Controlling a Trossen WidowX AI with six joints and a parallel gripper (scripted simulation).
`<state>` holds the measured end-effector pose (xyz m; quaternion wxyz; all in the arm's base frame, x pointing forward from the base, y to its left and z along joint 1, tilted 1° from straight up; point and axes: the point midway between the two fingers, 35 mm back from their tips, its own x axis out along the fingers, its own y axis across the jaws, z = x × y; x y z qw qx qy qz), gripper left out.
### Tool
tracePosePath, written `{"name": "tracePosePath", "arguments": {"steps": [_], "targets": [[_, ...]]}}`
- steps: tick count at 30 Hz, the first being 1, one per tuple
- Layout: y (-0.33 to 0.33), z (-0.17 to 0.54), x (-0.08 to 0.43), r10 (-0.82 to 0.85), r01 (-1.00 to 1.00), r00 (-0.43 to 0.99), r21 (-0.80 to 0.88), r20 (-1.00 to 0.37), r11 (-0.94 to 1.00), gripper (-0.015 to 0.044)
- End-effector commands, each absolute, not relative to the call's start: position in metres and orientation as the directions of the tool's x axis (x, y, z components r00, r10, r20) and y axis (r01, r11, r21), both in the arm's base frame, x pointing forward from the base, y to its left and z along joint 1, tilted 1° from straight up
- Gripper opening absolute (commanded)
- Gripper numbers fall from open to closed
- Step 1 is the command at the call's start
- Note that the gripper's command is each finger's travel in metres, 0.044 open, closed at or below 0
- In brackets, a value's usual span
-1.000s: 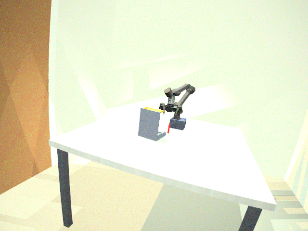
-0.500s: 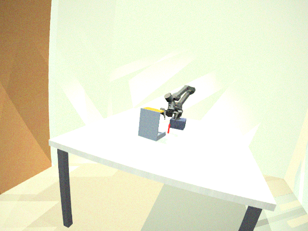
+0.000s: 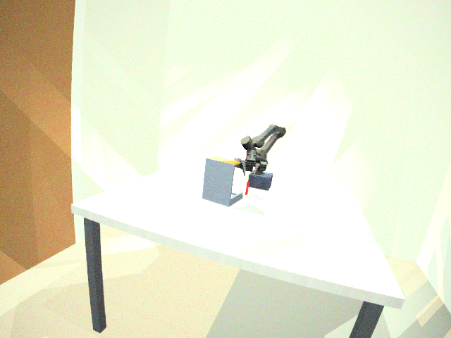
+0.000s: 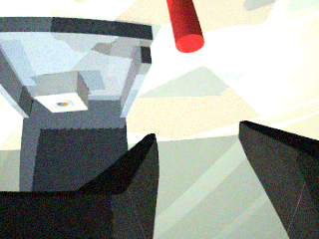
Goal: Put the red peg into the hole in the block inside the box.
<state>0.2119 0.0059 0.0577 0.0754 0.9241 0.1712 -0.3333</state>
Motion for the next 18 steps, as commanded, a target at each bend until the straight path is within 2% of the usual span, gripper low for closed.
{"name": "tracePosePath", "arguments": {"steps": [1,18], "targets": [[0.005,0.055,0.213,0.263,0.360,0.718,0.022,-0.644,-0.933,0.0220],[0.002,0.028,0.220,0.267,0.361,0.706,0.009,-0.656,-0.933,0.0220]]}}
